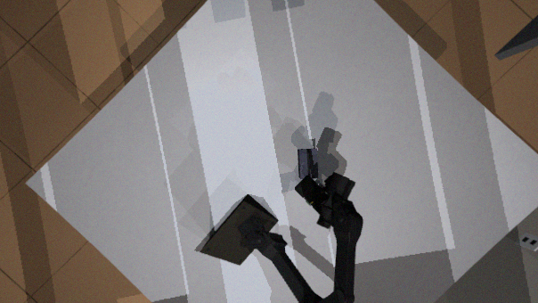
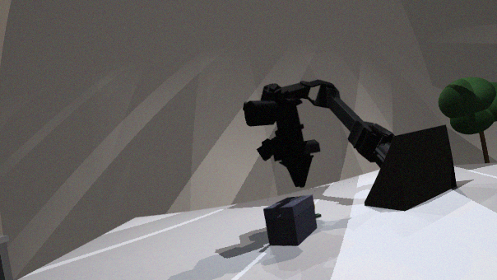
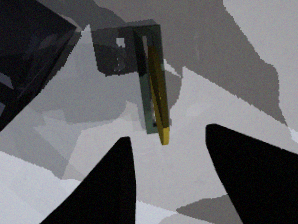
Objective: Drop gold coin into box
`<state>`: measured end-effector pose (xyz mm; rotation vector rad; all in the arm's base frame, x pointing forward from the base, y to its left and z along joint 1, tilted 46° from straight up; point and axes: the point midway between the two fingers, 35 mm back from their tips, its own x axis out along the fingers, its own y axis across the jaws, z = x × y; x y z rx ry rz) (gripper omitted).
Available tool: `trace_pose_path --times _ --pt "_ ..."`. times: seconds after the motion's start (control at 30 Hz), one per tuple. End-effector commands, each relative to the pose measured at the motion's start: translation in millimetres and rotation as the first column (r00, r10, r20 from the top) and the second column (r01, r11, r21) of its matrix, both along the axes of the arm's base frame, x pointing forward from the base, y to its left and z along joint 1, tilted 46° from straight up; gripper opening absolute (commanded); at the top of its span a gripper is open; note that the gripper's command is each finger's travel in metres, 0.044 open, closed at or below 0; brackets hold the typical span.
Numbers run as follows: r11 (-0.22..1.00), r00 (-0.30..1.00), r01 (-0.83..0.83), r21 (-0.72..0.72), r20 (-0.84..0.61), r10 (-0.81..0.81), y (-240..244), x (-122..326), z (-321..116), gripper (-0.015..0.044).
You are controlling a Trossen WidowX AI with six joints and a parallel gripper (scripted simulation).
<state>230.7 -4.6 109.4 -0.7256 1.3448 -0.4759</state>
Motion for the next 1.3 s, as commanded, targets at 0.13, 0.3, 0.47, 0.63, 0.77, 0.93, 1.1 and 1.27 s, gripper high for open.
trace_pose_path --times 0.13,0.3,0.47,0.63,0.77,0.93,1.1,1.27 --pt "1.000 1.000 -0.004 -0.006 -0.003 0.004 -9 2 -8 0.0161" --pt "1.000 1.000 -0.004 -0.004 -0.004 0.004 -14 5 -14 0.0161" --pt "1.000 1.000 -0.004 -0.003 -0.004 0.004 -19 7 -20 0.0161" --pt "1.000 1.000 -0.004 -0.002 -0.003 0.004 -25 9 -26 0.0161" --pt "1.000 1.000 -0.004 -0.002 -0.003 0.004 -29 10 -30 0.0161" --pt "1.000 1.000 -0.004 -0.003 -0.003 0.004 -35 11 -35 0.0161" --pt "1.000 1.000 -0.004 -0.005 -0.002 0.004 -41 12 -40 0.0161" --pt "1.000 1.000 -0.004 -0.007 -0.002 0.004 -47 13 -45 0.0161"
